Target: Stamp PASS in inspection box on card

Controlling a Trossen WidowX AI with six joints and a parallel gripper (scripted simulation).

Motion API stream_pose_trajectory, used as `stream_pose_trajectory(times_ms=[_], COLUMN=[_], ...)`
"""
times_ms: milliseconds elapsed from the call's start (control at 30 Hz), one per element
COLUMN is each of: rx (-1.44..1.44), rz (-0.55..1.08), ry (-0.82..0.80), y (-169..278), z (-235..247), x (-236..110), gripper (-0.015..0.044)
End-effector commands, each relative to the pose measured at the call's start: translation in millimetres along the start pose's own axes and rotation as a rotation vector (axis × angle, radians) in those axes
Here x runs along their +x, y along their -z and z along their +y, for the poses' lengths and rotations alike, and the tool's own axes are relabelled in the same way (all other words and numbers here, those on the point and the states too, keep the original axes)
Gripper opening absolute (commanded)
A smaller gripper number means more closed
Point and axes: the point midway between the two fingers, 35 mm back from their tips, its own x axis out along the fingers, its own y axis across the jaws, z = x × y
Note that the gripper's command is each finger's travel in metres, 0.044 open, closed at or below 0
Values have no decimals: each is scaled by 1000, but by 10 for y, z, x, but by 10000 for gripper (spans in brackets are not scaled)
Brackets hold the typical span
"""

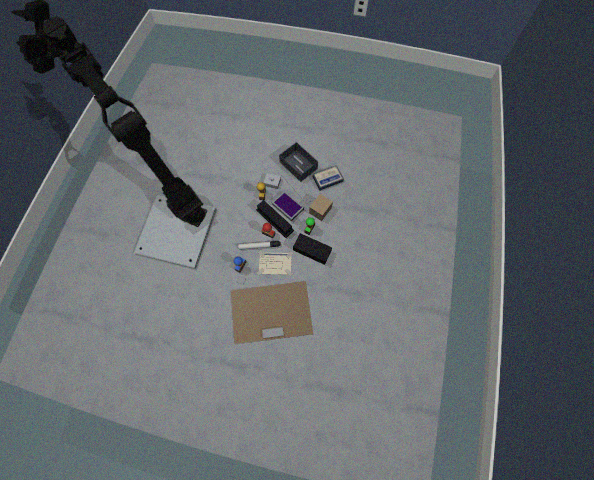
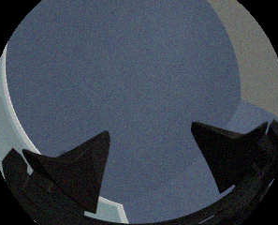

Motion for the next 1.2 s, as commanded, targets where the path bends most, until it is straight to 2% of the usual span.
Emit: stream_pose_trajectory(times_ms=[0,100,200,467,667,900,1167], rx=[1,10,30,148,231,330,532], rz=[3,54,163,444,610,908,1189], ry=[0,6,20,85,140,253,423], y=[12,197,579,1527,2003,2642,3045], z=[-5,-86,-258,-725,-931,-1121,-1296], x=[-5,-85,-286,-1057,-1605,-2622,-3923], gripper=[374,295,222,222,222,222,222])
